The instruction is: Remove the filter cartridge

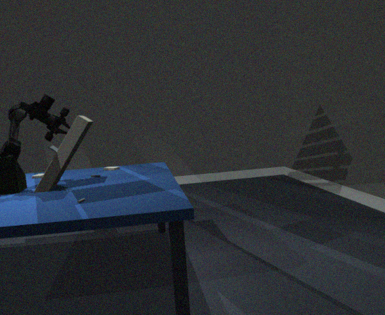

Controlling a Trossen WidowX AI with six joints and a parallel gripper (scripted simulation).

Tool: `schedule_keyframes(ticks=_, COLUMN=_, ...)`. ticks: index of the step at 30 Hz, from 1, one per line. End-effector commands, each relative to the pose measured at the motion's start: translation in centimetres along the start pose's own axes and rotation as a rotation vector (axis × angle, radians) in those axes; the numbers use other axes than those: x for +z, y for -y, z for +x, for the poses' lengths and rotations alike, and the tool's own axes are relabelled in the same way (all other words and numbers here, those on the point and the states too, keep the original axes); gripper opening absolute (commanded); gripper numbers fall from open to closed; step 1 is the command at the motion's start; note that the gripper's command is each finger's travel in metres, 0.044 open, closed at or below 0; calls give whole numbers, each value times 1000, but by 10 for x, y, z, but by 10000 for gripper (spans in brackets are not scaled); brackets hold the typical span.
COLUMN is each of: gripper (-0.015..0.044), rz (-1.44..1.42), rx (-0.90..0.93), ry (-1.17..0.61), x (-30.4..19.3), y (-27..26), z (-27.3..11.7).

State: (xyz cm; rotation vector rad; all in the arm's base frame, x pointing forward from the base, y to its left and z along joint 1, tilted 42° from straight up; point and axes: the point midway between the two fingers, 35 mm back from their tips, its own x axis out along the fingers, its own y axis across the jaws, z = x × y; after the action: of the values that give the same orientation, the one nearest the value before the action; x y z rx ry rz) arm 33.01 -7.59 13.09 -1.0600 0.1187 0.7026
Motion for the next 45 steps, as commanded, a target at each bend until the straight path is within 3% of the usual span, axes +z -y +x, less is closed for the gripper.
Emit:
schedule_keyframes(ticks=1, gripper=94, rz=1, rx=1, ry=-5, x=-1, y=0, z=3)
schedule_keyframes(ticks=19, gripper=94, rz=1, rx=0, ry=-4, x=-1, y=0, z=8)
schedule_keyframes(ticks=32, gripper=0, rz=13, rx=-5, ry=1, x=-1, y=0, z=4)
schedule_keyframes(ticks=45, gripper=0, rz=442, rx=-1, ry=-4, x=-1, y=0, z=8)
